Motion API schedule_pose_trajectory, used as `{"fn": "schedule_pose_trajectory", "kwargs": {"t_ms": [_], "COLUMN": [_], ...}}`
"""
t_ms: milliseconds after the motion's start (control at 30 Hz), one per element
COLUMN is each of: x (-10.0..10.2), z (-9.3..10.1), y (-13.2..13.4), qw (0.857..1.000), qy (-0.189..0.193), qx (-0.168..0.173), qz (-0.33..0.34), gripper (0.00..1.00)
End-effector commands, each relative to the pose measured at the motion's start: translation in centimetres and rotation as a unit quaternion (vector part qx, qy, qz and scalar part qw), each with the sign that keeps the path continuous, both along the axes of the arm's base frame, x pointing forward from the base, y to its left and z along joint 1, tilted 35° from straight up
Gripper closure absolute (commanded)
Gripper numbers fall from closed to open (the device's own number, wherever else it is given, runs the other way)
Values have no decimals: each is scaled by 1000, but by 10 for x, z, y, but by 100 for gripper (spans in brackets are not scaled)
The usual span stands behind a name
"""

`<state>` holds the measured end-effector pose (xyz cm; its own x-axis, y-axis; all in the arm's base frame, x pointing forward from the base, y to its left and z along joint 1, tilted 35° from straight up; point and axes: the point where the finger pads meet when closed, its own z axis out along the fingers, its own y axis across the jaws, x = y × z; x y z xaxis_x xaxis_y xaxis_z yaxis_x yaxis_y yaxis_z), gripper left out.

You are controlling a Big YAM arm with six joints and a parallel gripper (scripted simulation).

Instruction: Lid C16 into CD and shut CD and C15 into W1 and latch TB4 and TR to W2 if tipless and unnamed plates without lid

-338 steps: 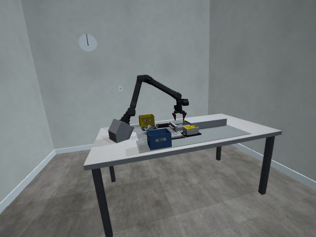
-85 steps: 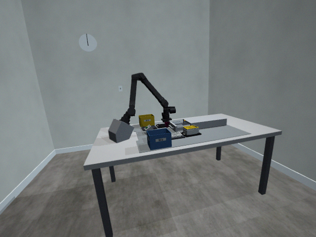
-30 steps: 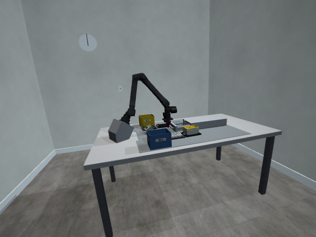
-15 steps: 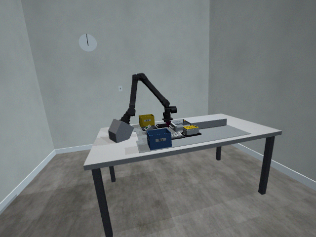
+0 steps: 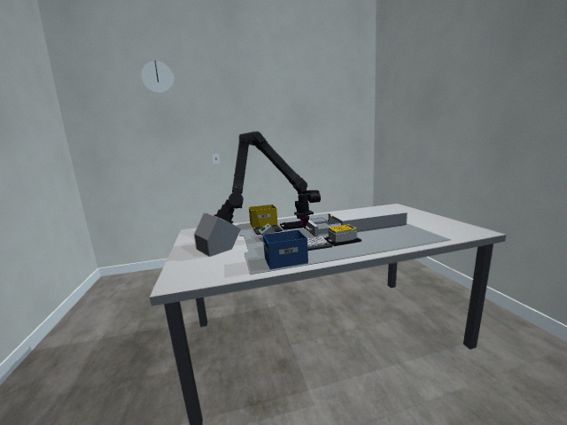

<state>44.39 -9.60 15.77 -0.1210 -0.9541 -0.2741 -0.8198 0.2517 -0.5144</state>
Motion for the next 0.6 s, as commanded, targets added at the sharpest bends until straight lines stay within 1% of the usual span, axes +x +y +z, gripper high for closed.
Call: {"fn": "schedule_pose_trajectory", "kwargs": {"t_ms": [0, 300, 567], "x": [16, 29, 32], "z": [12, 20, 22], "y": [-1, -4, -6], "qw": [1000, 1000, 1000], "qy": [-5, -12, -16], "qx": [0, -2, -4], "qz": [1, 2, 1], "gripper": [100, 100, 100]}}
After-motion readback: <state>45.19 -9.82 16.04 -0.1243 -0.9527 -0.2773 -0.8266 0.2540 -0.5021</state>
